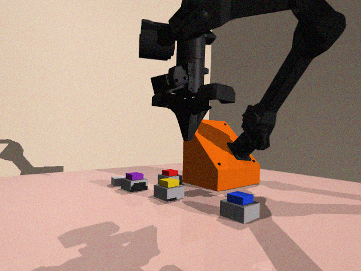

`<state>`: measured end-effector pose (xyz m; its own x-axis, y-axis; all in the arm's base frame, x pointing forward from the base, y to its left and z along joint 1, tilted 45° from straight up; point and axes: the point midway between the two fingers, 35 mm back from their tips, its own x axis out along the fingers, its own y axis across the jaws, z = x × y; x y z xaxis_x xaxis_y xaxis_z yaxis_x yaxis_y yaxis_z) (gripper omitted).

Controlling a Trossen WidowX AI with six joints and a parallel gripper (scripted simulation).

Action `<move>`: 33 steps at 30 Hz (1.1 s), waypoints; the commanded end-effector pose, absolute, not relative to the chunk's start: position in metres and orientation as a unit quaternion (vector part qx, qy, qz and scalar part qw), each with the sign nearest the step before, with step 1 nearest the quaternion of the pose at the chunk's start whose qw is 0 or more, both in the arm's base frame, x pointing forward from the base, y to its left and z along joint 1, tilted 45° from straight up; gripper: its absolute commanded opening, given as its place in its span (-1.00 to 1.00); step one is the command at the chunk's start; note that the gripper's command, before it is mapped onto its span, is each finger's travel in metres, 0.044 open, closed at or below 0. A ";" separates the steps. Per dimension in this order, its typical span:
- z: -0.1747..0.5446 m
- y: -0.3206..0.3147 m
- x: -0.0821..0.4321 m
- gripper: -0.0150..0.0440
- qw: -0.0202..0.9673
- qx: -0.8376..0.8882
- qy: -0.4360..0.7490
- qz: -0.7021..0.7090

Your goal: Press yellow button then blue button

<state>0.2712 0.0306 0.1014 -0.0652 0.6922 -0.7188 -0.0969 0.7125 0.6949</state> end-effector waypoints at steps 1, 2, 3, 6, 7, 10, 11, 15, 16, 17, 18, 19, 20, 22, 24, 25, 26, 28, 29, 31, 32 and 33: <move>0.150 0.078 0.253 -0.42 0.647 0.221 0.659 0.312; 0.161 0.088 0.246 -0.42 0.646 0.222 0.659 0.314; 0.170 0.097 0.239 -0.42 0.645 0.224 0.658 0.316; 0.177 0.103 0.233 -0.42 0.644 0.225 0.658 0.318; 0.177 0.103 0.233 -0.42 0.644 0.225 0.658 0.318; 0.177 0.103 0.233 -0.42 0.644 0.225 0.658 0.318; 0.177 0.103 0.233 -0.42 0.644 0.225 0.658 0.318; 0.149 0.130 0.232 -0.42 0.645 0.224 0.658 0.317; 0.141 0.139 0.230 -0.42 0.645 0.225 0.658 0.318; 0.136 0.145 0.229 -0.42 0.645 0.225 0.658 0.318; 0.134 0.147 0.229 -0.42 0.644 0.225 0.657 0.319; 0.134 0.147 0.229 -0.42 0.644 0.225 0.657 0.319; 0.134 0.147 0.229 -0.42 0.644 0.225 0.657 0.319; 0.134 0.147 0.229 -0.42 0.644 0.225 0.657 0.319; 0.134 0.147 0.229 -0.42 0.644 0.225 0.657 0.319; 0.133 0.148 0.229 -0.42 0.644 0.225 0.657 0.319; 0.132 0.149 0.229 -0.42 0.645 0.225 0.657 0.319; 0.130 0.151 0.229 -0.42 0.645 0.225 0.657 0.319; 0.129 0.152 0.229 -0.42 0.645 0.225 0.657 0.319; 0.127 0.154 0.228 -0.42 0.645 0.225 0.657 0.319; 0.125 0.155 0.228 -0.42 0.645 0.225 0.657 0.319; 0.124 0.157 0.228 -0.42 0.645 0.225 0.657 0.319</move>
